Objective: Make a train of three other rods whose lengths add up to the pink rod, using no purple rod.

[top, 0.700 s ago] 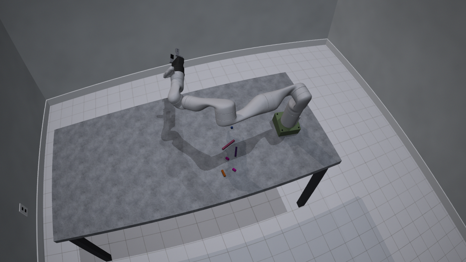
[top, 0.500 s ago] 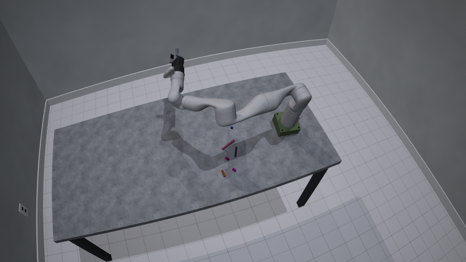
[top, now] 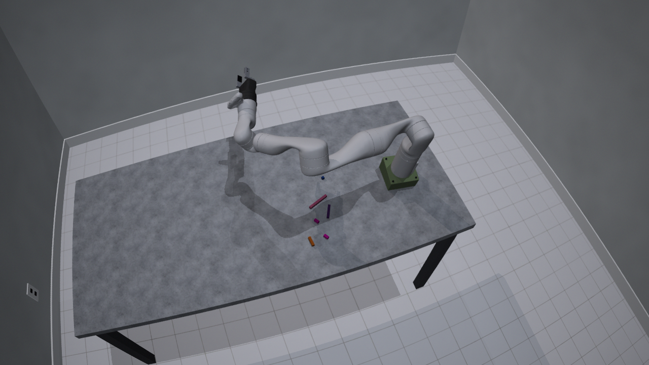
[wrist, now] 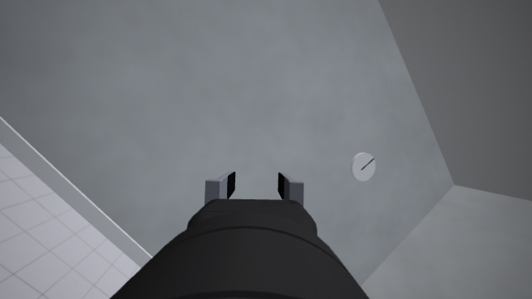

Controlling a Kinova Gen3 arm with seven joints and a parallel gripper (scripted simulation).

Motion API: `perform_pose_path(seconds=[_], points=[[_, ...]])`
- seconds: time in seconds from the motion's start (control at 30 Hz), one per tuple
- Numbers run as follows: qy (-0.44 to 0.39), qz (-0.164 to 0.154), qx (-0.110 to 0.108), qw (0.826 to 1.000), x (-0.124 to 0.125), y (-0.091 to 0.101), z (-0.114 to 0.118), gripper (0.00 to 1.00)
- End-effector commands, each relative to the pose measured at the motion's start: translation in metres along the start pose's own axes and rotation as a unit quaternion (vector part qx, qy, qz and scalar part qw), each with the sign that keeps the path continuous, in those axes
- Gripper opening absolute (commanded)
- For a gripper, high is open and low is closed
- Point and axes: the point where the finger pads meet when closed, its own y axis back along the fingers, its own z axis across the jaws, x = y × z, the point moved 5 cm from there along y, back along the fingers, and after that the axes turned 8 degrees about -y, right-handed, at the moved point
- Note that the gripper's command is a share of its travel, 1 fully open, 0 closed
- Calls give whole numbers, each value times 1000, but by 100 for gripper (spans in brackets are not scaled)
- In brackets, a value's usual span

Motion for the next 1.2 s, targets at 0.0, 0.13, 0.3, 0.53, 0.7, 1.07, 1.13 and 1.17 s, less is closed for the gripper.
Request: perform_pose_path(seconds=[0.0,0.13,0.3,0.53,0.7,1.07,1.13,1.17], points=[[0,0,2,1000,1,0,1,100],[1,0,7,1000,1,4,1,100],[5,-2,15,1000,-3,9,3,100],[10,-8,31,999,-10,19,7,100],[19,-18,56,998,-23,35,13,100],[61,-49,137,987,-62,84,33,100],[72,-59,162,982,-75,100,40,100],[78,-63,176,979,-82,108,43,100]])
